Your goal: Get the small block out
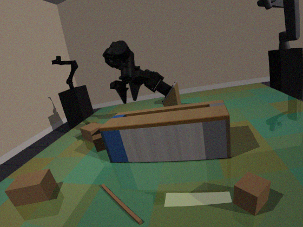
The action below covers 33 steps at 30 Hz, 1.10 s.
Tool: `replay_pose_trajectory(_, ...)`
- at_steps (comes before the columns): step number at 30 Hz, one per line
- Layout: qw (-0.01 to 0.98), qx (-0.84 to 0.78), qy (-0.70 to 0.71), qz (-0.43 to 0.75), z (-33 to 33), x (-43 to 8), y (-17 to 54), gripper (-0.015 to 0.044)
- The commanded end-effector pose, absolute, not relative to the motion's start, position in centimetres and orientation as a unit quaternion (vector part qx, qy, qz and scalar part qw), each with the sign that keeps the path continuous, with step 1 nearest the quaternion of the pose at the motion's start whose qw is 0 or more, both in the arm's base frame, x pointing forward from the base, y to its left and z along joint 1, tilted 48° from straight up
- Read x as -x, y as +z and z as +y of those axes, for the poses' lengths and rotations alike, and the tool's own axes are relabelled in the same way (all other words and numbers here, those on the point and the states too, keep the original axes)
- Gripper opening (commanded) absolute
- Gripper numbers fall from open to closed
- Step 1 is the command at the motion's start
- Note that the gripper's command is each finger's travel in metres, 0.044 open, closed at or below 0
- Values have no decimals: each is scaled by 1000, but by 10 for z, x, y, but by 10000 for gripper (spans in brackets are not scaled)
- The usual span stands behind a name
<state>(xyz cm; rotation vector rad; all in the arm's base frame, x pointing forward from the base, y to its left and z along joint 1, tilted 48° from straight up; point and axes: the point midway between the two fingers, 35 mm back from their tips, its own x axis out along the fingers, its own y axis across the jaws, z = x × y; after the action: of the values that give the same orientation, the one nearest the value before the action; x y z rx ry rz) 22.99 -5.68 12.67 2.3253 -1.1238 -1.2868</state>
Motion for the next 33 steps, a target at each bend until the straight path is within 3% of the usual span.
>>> replay_pose_trajectory(1, -92, -801, -329, -491, -63, -229, 117, 285)
replay_pose_trajectory(11, -474, -649, -58, -593, -79, -227, 104, 285)
replay_pose_trajectory(22, -656, -461, 134, -582, -88, -225, 97, 285)
replay_pose_trajectory(33, -768, -229, 313, -509, -96, -223, 90, 285)
